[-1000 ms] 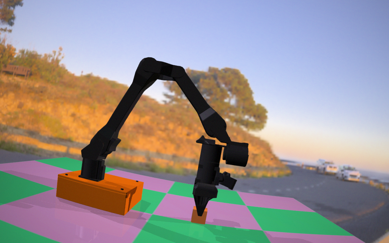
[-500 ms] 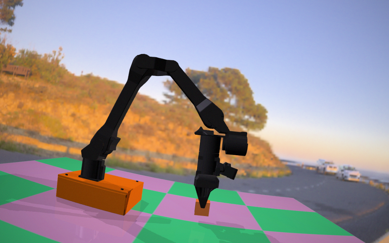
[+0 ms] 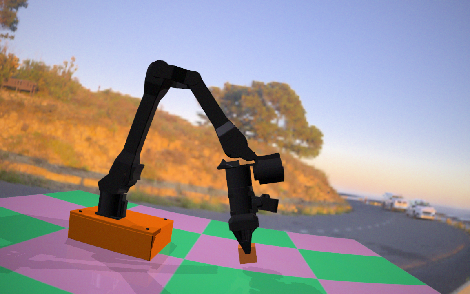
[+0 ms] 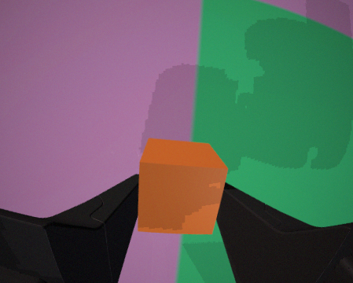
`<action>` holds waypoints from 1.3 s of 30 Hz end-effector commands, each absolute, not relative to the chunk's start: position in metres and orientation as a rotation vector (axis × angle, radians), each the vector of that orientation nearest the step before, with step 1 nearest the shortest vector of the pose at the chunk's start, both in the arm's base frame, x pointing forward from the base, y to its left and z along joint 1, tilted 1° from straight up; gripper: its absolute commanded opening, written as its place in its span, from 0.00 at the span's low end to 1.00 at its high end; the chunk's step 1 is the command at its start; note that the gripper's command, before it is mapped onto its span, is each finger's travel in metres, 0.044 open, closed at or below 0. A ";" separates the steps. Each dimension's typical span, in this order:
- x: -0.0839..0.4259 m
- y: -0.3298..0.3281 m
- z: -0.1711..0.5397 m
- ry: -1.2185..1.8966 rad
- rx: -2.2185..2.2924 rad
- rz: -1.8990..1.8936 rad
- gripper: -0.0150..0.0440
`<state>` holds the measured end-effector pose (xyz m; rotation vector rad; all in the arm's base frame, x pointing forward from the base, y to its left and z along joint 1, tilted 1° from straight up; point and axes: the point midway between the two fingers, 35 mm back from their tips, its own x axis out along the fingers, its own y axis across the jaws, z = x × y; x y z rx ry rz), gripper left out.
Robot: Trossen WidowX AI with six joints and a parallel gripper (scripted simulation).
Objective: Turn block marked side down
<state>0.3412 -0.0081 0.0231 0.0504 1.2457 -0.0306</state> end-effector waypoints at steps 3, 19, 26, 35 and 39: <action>0.339 -0.009 0.023 1.136 0.049 -0.040 0.25; 0.339 -0.009 0.018 0.981 0.046 -0.043 0.25; 0.347 -0.009 0.003 0.885 0.042 -0.045 0.25; 0.349 -0.008 -0.009 0.762 0.038 -0.047 0.25; 0.348 -0.008 -0.012 0.708 0.036 -0.048 0.25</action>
